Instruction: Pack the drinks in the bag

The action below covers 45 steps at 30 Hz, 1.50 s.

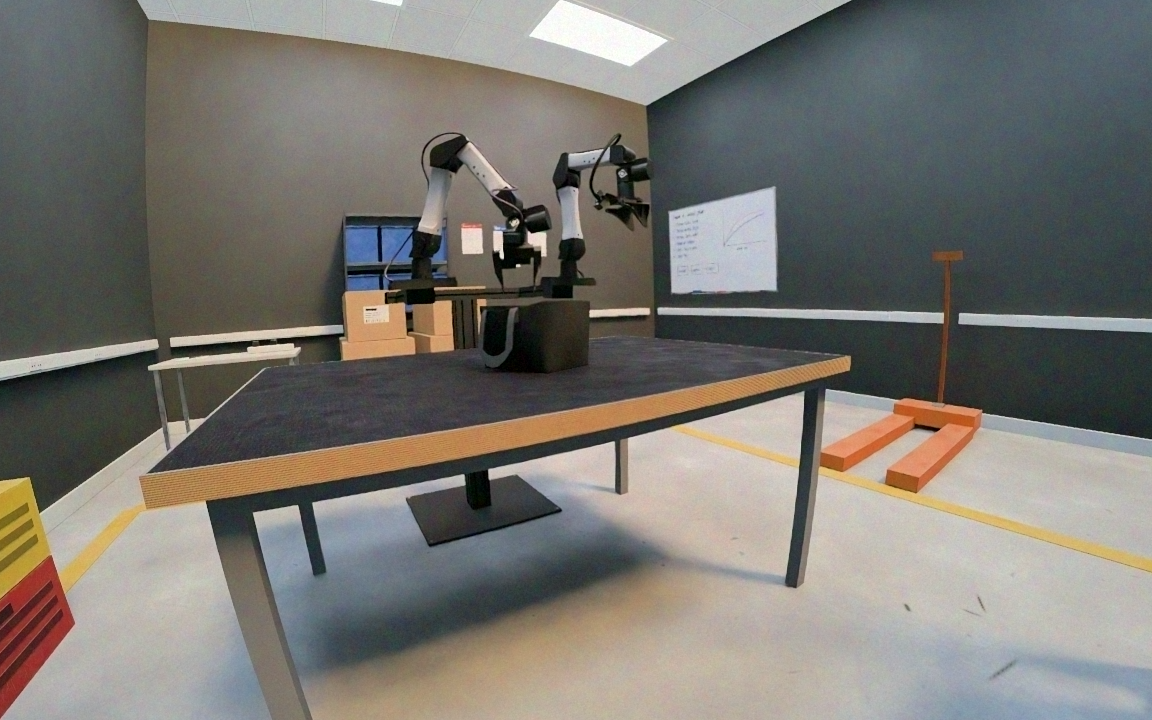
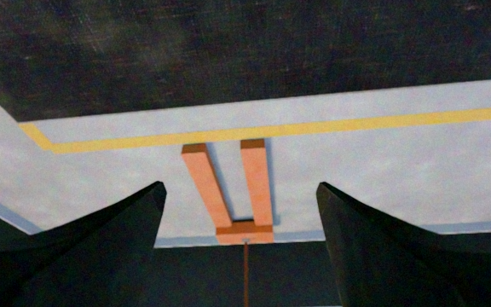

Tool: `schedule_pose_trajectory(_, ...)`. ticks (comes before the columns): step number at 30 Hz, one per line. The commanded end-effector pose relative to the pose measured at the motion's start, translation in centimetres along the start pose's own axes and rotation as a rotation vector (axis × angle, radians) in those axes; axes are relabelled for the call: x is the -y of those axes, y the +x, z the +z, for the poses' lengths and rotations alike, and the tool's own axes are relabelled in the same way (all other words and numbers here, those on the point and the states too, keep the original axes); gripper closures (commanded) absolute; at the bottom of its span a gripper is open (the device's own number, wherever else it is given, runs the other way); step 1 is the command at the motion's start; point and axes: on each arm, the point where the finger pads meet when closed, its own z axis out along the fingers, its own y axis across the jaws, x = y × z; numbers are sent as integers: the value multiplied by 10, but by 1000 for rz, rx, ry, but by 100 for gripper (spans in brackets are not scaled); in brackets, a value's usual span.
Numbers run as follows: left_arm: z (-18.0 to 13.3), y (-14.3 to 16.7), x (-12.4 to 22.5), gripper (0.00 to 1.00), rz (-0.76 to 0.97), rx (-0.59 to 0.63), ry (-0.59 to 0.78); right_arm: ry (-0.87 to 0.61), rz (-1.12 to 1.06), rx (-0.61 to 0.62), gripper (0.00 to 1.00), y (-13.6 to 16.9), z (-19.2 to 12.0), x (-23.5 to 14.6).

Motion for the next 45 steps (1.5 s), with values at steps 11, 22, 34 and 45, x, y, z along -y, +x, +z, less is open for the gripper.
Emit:
schedule_pose_trajectory(11,0,2,-1,9,10,-6,2,-18,26,11,9,-17,-27,-2)
schedule_pose_trajectory(22,-6,-2,-6,9,-17,-22,-55,-97,57,33,9,-35,-35,-22)
schedule_pose_trajectory(34,-20,4,-52,9,-396,-90,-364,-269,5,72,9,-97,-54,-30)
schedule_pose_trajectory(45,-43,-11,-93,9,-688,-12,-672,-418,-11,222,9,-179,-85,-19)
